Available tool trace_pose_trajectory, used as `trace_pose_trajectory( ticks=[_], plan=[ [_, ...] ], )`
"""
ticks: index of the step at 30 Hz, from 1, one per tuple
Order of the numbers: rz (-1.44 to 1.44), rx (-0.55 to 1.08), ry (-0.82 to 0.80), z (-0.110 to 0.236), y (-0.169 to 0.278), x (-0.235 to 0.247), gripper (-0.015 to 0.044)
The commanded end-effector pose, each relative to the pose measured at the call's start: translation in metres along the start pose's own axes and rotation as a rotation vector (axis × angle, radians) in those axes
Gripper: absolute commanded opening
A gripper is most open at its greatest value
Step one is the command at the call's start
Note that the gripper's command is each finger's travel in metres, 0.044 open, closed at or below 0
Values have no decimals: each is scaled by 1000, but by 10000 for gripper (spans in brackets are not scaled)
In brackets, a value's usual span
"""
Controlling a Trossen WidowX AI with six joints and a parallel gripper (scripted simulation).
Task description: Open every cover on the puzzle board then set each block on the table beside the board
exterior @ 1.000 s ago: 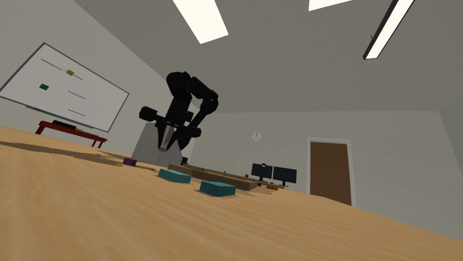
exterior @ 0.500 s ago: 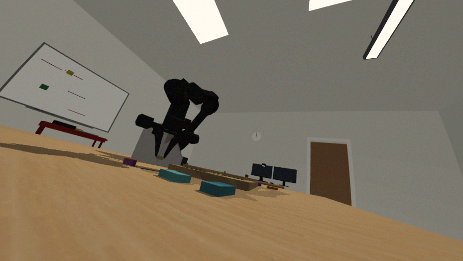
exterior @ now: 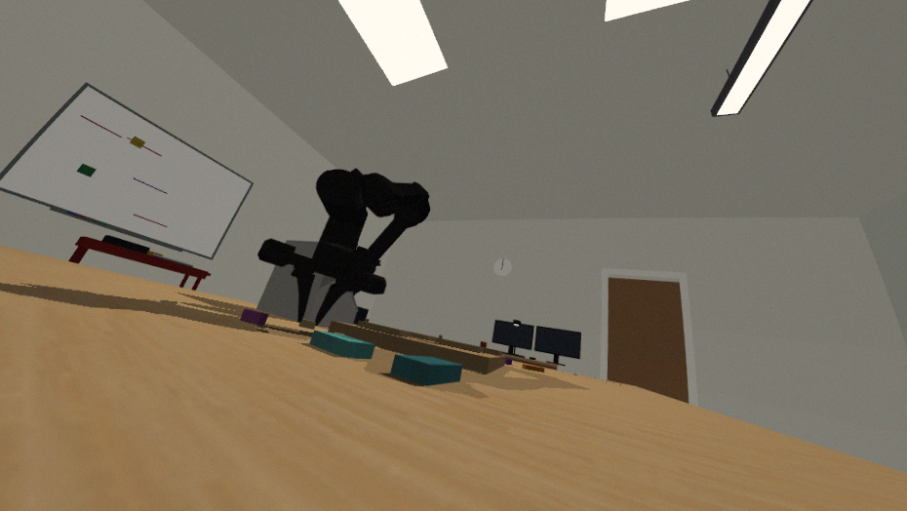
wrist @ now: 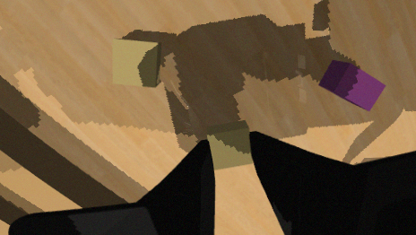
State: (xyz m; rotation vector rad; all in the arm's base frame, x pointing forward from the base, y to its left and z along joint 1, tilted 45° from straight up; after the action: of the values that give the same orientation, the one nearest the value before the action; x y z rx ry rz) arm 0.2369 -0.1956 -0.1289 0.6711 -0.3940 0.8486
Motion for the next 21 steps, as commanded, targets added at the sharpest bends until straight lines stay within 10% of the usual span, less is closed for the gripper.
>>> trace_pose_trajectory(
  ticks=[1,21],
  plan=[
    [-10,8,-6,-8,3,0,80],
    [-1,3,0,6,0,0,440]
  ],
)
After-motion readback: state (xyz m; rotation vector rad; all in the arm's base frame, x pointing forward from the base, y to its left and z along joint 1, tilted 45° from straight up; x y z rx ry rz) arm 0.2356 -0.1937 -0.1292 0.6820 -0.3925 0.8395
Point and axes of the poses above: the point midway between the two fingers, 35 mm back from their tips, its own z axis back along the fingers, its own x axis across the jaws, y = z × x, the point moved 7 cm from there along z, back along the fingers, and after that the axes turned 5 degrees about -z, right-handed, at the moved point
